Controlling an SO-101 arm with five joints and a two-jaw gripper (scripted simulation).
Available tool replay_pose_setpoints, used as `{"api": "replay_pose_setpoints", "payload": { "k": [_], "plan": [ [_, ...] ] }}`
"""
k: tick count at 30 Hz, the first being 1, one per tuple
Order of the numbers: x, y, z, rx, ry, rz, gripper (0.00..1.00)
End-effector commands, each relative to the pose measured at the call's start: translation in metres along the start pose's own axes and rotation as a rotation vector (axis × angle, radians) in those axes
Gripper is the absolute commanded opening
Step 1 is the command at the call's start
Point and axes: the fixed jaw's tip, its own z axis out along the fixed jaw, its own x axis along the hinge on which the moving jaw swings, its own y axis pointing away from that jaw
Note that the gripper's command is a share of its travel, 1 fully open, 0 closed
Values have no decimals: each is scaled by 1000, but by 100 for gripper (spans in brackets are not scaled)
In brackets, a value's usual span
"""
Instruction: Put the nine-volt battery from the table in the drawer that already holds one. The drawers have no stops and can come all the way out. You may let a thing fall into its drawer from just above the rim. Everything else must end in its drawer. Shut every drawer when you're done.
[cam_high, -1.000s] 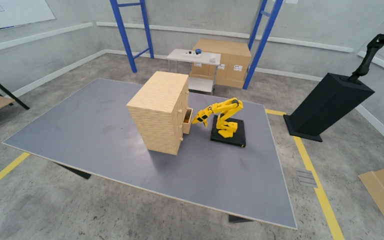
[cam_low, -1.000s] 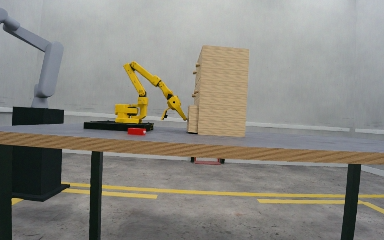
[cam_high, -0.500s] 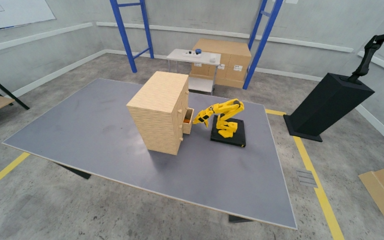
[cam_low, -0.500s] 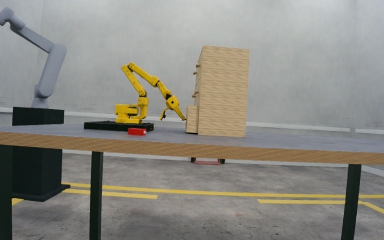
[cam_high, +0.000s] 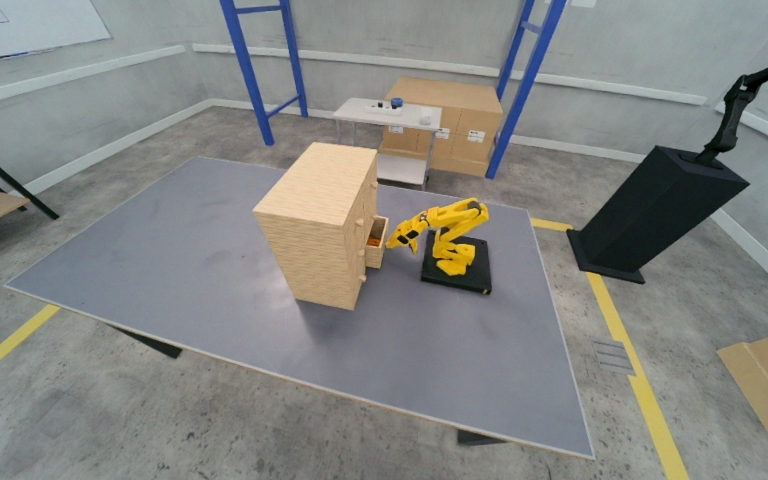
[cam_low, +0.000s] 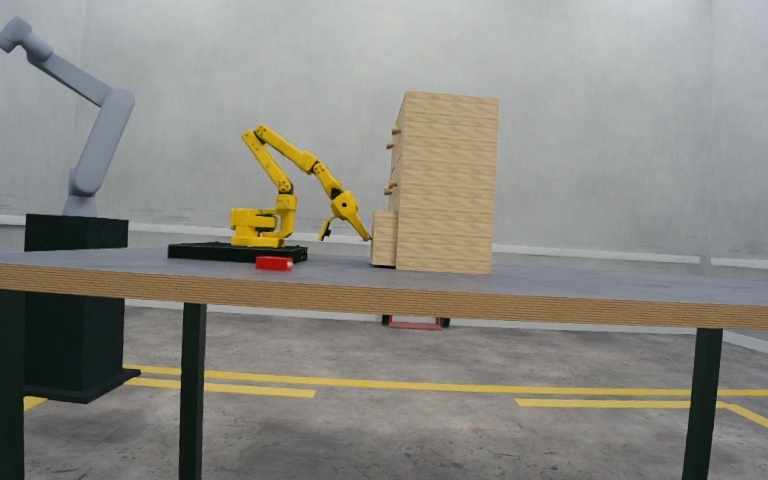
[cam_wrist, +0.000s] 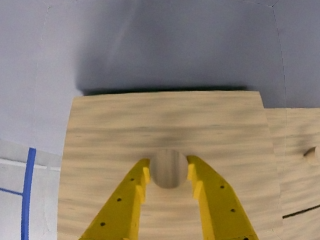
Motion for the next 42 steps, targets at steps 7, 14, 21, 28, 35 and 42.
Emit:
{"api": "replay_pose_setpoints", "payload": {
  "k": [7, 14, 21, 28, 35, 42],
  "plan": [
    [-5, 1, -5, -3, 6, 12, 0],
    [-7, 1, -7, -3, 6, 13, 0],
    [-8, 1, -7, -3, 6, 13, 0],
    [-8, 1, -7, -3, 6, 13, 0],
    [-10, 1, -9, -4, 6, 13, 0],
    [-14, 1, -12, -4, 6, 13, 0]
  ]
}}
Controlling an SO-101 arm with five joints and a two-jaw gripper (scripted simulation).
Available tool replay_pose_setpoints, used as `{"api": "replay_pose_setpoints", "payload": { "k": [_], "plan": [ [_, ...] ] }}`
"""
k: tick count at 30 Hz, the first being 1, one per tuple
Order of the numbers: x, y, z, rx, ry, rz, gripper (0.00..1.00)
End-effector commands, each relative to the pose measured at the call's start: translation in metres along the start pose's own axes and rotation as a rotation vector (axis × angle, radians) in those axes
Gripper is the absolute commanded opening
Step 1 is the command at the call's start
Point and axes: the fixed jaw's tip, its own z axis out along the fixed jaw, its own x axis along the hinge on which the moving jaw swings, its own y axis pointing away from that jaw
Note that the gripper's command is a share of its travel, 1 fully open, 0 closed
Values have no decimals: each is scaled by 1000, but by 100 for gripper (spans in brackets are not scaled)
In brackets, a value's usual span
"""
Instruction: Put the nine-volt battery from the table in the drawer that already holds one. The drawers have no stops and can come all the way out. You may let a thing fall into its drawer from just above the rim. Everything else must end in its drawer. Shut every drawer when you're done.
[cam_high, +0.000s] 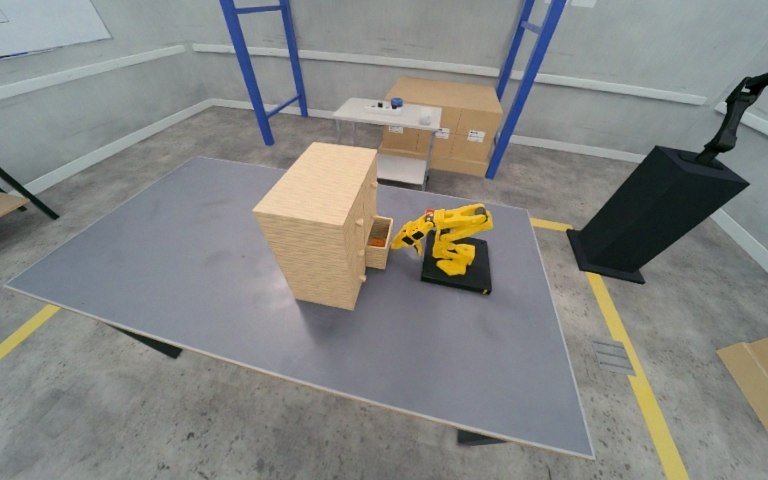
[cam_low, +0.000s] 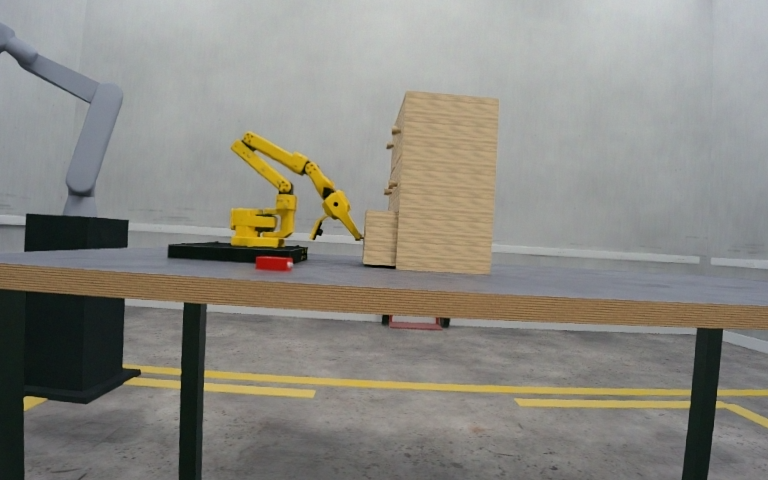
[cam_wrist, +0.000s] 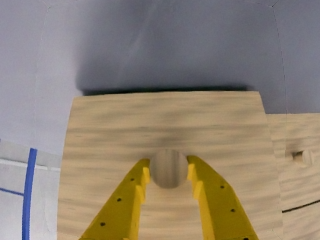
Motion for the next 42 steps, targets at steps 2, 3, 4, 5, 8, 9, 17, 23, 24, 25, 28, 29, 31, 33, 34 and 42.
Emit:
{"api": "replay_pose_setpoints", "payload": {
  "k": [2, 3, 4, 5, 8, 9, 17, 23, 24, 25, 28, 29, 31, 33, 34, 42],
  "plan": [
    [-2, 1, -3, -3, 9, 12, 0],
    [-3, 1, -3, -3, 9, 13, 0],
    [-3, 1, -3, -3, 9, 13, 0],
    [-3, 1, -3, -3, 9, 13, 0],
    [-4, 1, -4, -3, 9, 13, 0],
    [-4, 1, -4, -3, 9, 13, 0],
    [-4, 1, -4, -3, 9, 13, 0],
    [-4, 1, -4, -3, 9, 13, 0],
    [-4, 1, -4, -3, 9, 13, 0],
    [-4, 1, -5, -3, 9, 13, 0],
    [-5, 1, -5, -3, 9, 13, 0],
    [-6, 1, -6, -3, 9, 13, 0],
    [-6, 1, -6, -3, 9, 13, 0],
    [-7, 1, -7, -3, 9, 13, 0],
    [-7, 1, -7, -3, 9, 13, 0],
    [-9, 1, -8, -4, 9, 13, 0]
  ]
}}
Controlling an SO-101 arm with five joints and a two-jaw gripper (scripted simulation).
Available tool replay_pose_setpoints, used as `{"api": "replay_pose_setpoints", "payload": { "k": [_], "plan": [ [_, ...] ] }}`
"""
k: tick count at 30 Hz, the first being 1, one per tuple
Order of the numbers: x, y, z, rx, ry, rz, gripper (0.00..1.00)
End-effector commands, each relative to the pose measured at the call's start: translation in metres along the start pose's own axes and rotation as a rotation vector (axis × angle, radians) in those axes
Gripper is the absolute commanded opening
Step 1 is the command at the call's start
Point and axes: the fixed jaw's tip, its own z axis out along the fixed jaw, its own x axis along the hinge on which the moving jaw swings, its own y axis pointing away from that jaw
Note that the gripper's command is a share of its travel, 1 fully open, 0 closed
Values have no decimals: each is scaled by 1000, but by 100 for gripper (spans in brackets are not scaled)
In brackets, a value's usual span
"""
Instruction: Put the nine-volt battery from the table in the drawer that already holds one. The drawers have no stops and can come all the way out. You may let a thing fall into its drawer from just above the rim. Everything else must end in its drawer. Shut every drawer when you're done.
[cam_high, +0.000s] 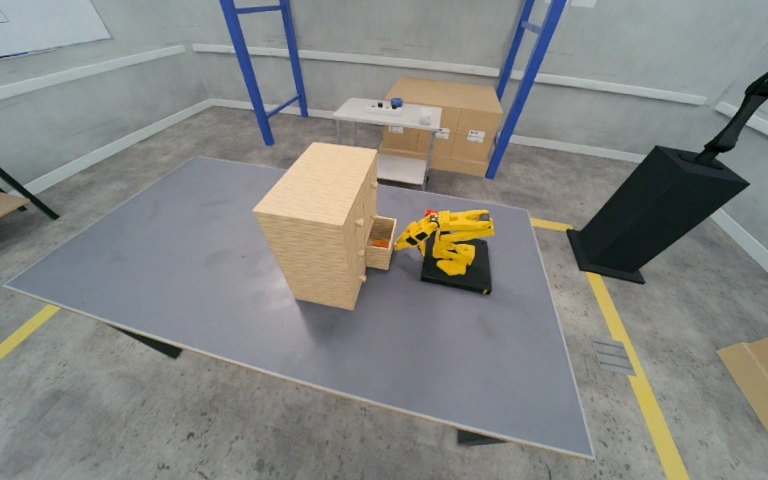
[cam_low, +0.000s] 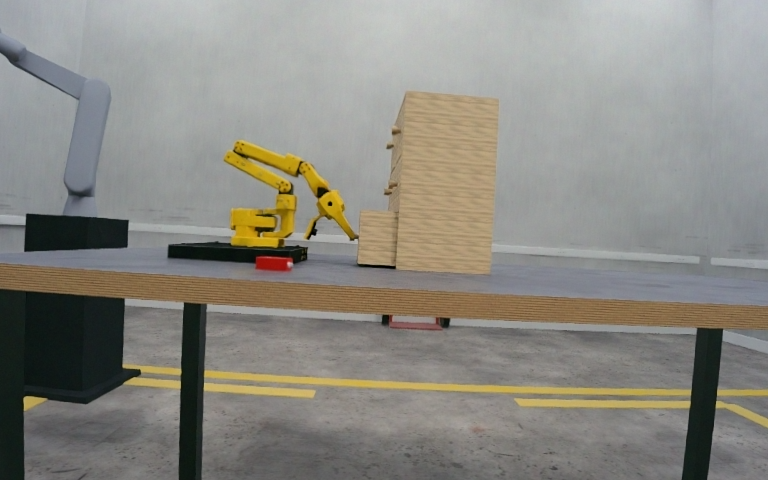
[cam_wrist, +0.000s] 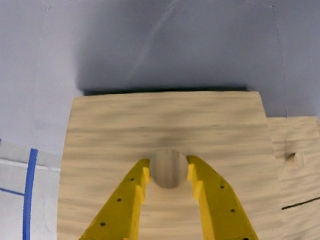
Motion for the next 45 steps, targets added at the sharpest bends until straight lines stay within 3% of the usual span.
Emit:
{"api": "replay_pose_setpoints", "payload": {
  "k": [1, 14, 45],
  "plan": [
    [0, 1, -1, -3, 10, 13, 0],
    [0, 1, -1, -3, 10, 13, 0],
    [0, 1, -1, -3, 10, 13, 21]
  ]
}}
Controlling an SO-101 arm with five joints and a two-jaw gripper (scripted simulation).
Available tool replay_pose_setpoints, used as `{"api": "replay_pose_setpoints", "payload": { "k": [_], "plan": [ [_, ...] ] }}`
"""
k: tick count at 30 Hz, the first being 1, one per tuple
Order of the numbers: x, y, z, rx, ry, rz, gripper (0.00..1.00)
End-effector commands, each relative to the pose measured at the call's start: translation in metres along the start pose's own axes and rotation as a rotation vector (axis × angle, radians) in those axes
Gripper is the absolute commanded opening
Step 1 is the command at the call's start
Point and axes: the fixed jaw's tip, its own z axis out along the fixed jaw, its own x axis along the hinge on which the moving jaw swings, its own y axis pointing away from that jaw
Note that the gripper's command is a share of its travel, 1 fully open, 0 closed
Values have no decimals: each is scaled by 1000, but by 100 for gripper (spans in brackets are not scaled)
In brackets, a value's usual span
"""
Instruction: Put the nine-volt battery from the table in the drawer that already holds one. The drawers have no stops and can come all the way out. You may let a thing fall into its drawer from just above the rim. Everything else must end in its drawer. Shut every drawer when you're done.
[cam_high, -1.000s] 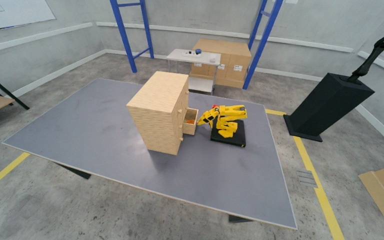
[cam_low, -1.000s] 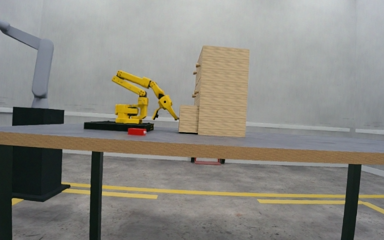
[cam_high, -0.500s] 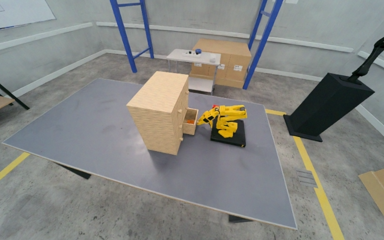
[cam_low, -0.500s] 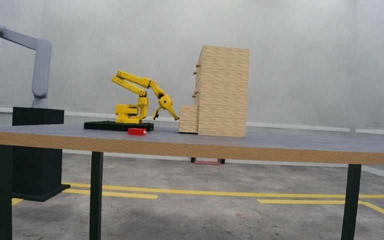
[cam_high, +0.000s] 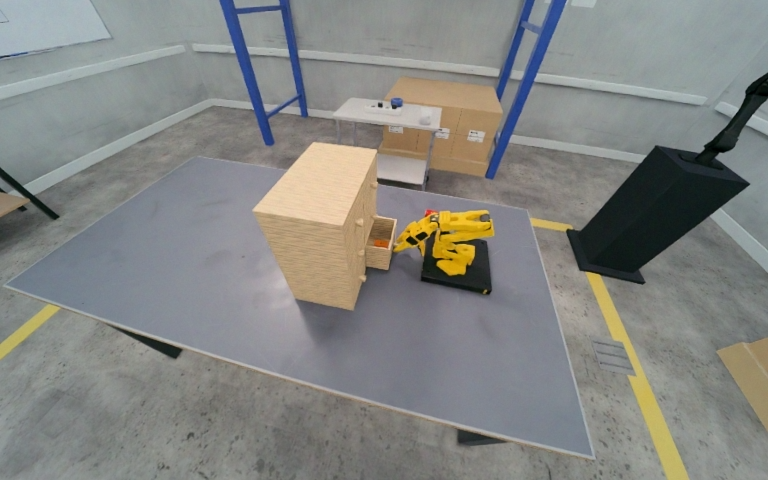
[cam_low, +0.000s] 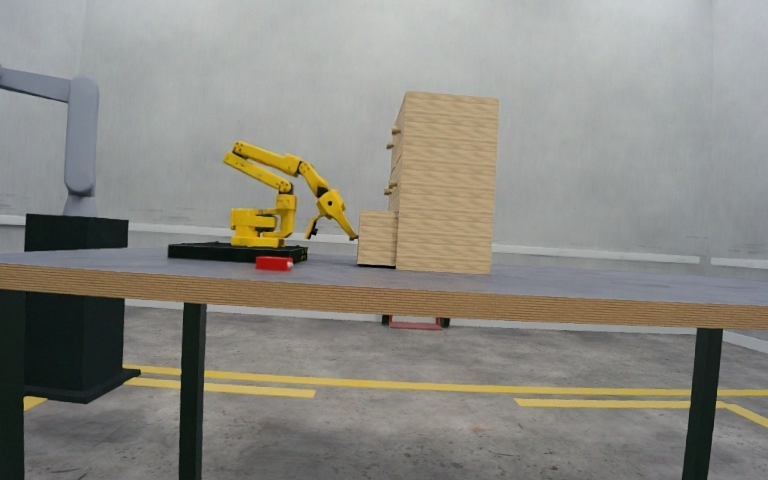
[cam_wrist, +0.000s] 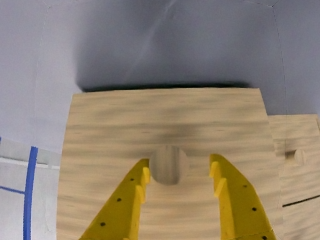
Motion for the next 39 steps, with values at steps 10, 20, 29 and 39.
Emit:
{"api": "replay_pose_setpoints", "payload": {
  "k": [10, 20, 29, 39],
  "plan": [
    [2, 1, -14, -2, -3, 32, 21],
    [2, 1, -31, -2, -4, 53, 21],
    [6, 1, -45, -2, 42, 70, 21],
    [13, 1, -52, -2, 54, 71, 21]
  ]
}}
